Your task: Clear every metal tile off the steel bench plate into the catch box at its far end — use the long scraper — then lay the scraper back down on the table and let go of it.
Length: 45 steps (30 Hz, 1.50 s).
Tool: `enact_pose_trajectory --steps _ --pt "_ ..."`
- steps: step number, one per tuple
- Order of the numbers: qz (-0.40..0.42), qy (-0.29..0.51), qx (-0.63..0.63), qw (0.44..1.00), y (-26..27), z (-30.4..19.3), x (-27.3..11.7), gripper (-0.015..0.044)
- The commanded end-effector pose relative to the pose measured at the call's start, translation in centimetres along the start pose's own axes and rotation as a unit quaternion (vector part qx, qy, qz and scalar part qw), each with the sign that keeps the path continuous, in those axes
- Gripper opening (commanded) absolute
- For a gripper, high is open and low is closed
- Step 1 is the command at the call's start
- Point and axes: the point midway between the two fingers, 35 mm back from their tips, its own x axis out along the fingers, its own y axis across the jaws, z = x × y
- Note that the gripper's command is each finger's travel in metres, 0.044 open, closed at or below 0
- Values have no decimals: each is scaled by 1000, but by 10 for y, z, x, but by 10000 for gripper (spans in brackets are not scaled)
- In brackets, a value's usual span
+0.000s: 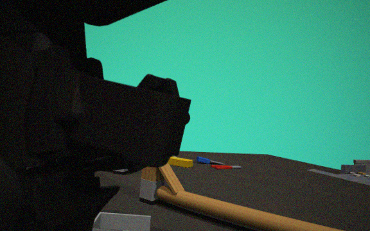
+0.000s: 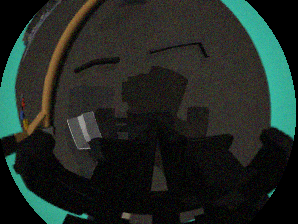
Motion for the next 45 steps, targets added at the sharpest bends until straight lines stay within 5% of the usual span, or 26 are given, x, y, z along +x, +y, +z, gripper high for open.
enact_pose_trajectory --steps 1,37,45 --pt "0 -1 -2 1000 -1 -9 -1 0" --pt "0 0 -1 1000 -2 12 -99 0" --pt "22 3 -106 994 20 22 -99 0"
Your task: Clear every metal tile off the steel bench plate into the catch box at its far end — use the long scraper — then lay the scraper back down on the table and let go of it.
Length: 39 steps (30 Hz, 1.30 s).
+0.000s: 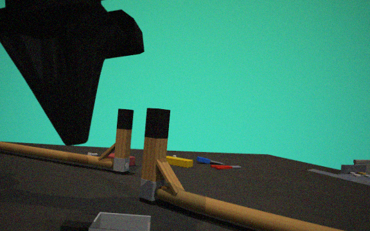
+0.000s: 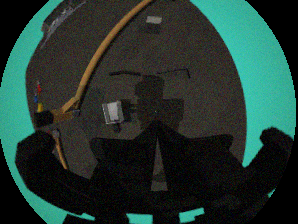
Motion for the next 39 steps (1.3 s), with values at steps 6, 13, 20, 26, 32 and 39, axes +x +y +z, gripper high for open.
enact_pose_trajectory --steps 6,13,20,26,32,39 --pt "31 3 -150 988 31 18 -1 0" --pt "51 1 -263 964 56 28 -4 0" --pt "70 -3 -372 926 82 36 -7 0" --pt "84 -8 -462 883 105 41 -11 0" --pt "96 -14 -547 831 128 45 -16 0" --pt "106 -21 -639 762 155 47 -21 0"
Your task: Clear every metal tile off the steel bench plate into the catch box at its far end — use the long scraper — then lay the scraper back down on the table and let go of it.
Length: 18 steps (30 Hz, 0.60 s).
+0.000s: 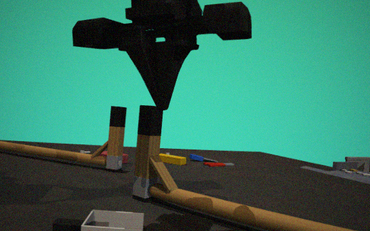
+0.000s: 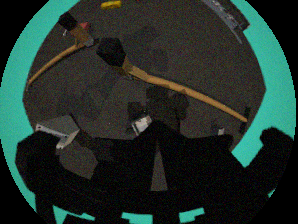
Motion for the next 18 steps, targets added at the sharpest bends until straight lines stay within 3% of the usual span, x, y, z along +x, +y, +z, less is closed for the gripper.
enact_pose_trajectory --steps 1,18 --pt "9 -4 -78 997 3 19 -1 0" --pt "34 -8 -346 937 26 81 -6 0"
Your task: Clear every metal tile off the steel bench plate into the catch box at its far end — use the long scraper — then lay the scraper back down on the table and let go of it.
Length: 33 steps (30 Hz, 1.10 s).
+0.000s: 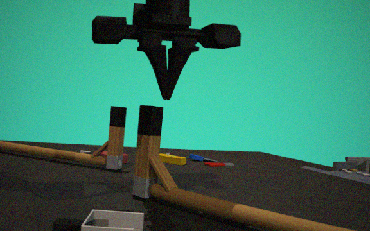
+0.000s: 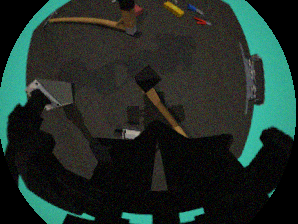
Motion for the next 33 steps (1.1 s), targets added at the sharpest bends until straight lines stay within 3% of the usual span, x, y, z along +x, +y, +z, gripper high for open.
enact_pose_trajectory --steps 1,17,33 --pt "7 -3 -77 997 -4 19 -1 0" --pt "30 -3 -329 944 -5 83 -5 0" --pt "56 -1 -557 829 7 146 -7 0"
